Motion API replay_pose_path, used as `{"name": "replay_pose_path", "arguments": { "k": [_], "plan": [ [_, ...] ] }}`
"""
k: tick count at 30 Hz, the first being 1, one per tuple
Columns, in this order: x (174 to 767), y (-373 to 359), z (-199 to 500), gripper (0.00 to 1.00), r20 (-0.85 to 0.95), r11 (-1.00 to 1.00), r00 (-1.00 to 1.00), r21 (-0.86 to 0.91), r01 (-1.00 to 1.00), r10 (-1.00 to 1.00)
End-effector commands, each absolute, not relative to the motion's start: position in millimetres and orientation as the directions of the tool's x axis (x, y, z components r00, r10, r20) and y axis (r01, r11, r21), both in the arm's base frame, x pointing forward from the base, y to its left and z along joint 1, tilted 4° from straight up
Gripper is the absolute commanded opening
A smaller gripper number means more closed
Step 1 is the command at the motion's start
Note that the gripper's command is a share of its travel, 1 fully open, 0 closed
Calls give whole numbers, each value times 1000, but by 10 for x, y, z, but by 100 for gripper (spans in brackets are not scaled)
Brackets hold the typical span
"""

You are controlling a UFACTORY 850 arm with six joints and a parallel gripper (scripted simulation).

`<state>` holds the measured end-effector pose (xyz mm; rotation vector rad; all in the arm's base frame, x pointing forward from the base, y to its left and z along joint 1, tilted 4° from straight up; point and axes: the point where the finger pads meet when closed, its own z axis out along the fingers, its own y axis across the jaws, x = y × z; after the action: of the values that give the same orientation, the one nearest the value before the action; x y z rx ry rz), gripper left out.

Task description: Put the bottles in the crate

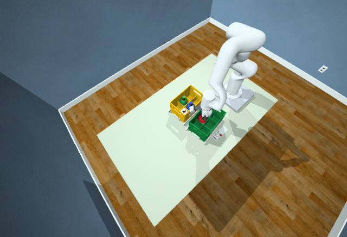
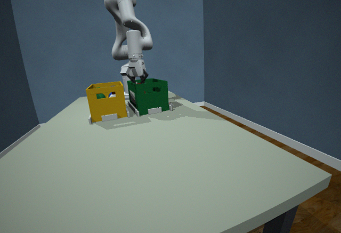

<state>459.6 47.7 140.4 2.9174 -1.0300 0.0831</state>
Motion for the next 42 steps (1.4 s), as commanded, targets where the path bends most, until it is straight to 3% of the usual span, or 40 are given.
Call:
{"name": "replay_pose_path", "arguments": {
  "k": [1,42],
  "plan": [
    [4604,479,1411,65,67,-778,777,25,-628,-626],
    [4573,531,2260,65,67,-778,777,25,-628,-626]
  ]
}}
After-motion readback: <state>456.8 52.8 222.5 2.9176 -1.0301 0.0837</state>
